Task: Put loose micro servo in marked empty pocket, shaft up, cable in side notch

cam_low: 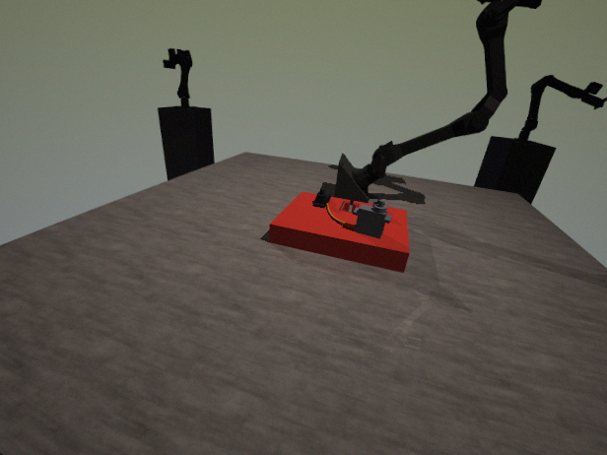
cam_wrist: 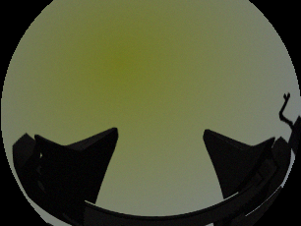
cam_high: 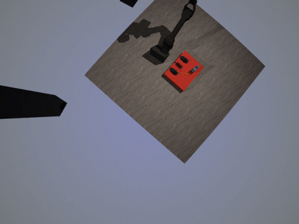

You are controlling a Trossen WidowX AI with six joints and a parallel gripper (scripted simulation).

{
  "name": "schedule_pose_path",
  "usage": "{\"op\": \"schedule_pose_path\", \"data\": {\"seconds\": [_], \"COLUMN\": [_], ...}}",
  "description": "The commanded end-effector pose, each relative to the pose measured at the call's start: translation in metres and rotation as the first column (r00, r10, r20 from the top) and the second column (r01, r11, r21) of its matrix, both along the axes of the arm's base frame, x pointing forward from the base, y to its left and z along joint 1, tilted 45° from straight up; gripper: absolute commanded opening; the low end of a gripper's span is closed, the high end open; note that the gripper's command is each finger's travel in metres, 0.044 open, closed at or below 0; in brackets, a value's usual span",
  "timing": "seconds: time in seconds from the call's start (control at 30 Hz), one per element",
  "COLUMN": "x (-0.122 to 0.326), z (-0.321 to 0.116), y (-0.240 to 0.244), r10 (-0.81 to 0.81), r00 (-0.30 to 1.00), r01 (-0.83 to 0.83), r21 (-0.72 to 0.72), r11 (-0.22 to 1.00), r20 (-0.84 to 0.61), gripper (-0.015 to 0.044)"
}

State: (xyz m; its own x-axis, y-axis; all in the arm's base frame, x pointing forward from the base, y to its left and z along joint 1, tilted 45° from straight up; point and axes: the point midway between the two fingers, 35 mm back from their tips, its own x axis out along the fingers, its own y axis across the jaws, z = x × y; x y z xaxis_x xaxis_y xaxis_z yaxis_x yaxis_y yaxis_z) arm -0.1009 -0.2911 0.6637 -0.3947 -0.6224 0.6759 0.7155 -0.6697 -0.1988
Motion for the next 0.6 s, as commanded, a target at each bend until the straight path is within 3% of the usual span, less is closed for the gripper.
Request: {"op": "schedule_pose_path", "data": {"seconds": [0.0,0.57], "x": [0.004,0.037], "z": [-0.006,-0.041], "y": [-0.009,-0.059], "r10": [0.016,0.121], "r00": [1.0,0.992], "r01": [-0.016,-0.109], "r21": [0.026,0.21], "r11": [1.0,0.972], "r20": [-0.003,-0.045], "gripper": [0.044,0.044]}}
